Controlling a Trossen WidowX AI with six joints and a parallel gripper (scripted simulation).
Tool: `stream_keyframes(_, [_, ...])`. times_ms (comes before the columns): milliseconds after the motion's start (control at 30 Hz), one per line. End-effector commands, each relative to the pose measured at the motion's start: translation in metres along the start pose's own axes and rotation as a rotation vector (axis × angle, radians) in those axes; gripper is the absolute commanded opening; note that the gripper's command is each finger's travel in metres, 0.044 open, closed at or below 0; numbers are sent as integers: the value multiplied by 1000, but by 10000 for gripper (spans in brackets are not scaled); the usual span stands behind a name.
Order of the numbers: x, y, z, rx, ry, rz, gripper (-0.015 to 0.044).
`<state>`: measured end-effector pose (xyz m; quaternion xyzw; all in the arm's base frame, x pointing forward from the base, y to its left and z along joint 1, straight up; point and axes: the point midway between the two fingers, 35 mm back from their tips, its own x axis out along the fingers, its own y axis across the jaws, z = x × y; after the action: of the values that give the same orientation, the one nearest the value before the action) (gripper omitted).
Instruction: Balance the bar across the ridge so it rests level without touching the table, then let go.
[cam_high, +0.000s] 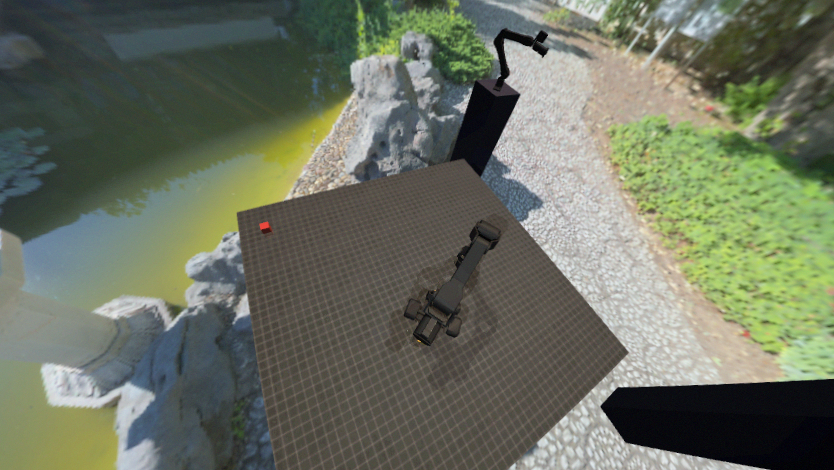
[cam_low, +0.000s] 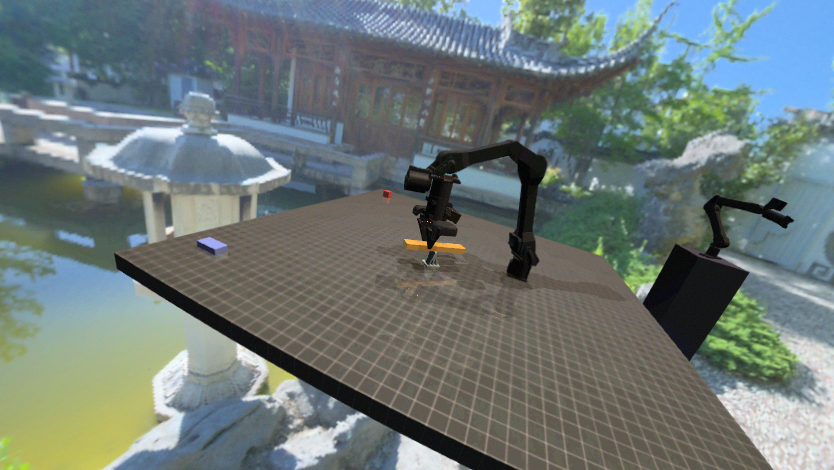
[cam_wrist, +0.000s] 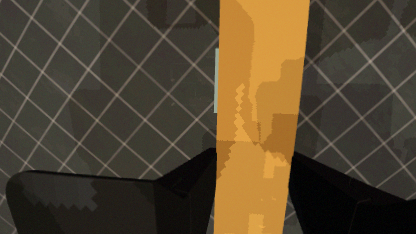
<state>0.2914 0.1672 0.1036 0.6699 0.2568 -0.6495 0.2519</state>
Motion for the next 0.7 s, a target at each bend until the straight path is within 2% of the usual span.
stream_keyframes(0, [1,0,0,6,-1,2,0])
stream_keyframes(667, [2,0,0,6,-1,2,0])
